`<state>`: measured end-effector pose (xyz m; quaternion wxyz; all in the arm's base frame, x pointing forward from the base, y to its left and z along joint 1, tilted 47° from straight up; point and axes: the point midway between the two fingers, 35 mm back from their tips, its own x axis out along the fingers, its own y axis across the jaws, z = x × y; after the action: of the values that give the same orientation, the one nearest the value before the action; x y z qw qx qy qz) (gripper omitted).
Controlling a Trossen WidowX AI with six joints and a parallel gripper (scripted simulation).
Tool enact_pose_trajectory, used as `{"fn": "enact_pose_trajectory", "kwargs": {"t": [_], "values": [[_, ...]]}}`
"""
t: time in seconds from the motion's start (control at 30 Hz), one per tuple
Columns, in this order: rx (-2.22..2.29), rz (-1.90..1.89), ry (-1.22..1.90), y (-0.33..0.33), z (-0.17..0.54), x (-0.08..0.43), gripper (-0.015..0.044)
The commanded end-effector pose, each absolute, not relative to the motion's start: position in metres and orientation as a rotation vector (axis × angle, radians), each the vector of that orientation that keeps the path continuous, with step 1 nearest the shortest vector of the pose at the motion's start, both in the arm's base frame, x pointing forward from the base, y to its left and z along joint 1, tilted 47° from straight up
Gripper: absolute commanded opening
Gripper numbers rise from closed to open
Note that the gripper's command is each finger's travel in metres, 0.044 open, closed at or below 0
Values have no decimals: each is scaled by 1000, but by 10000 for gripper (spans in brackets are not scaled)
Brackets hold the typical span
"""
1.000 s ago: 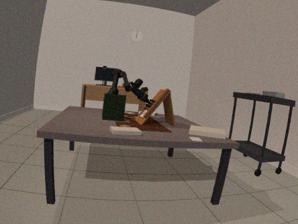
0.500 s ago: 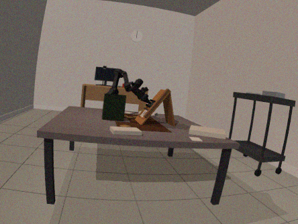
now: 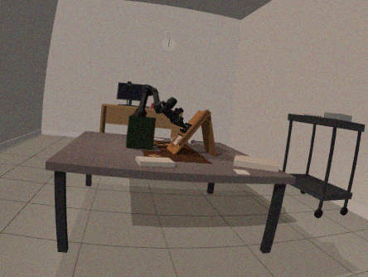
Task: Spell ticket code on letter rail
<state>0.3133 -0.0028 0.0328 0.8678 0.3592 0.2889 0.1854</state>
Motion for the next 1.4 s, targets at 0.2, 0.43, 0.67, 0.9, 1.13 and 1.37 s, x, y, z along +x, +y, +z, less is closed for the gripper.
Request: {"fn": "enact_pose_trajectory", "kwargs": {"t": [0.2, 0.43, 0.67, 0.9, 1.13, 1.37], "values": [[747, 392, 601, -6, 30, 314, 0], [747, 392, 601, -9, 28, 315, 0], [747, 392, 601, -11, 25, 315, 0], [746, 392, 600, -13, 23, 316, 0], [746, 392, 600, -16, 21, 316, 0], [746, 392, 600, -18, 18, 317, 0]]}}
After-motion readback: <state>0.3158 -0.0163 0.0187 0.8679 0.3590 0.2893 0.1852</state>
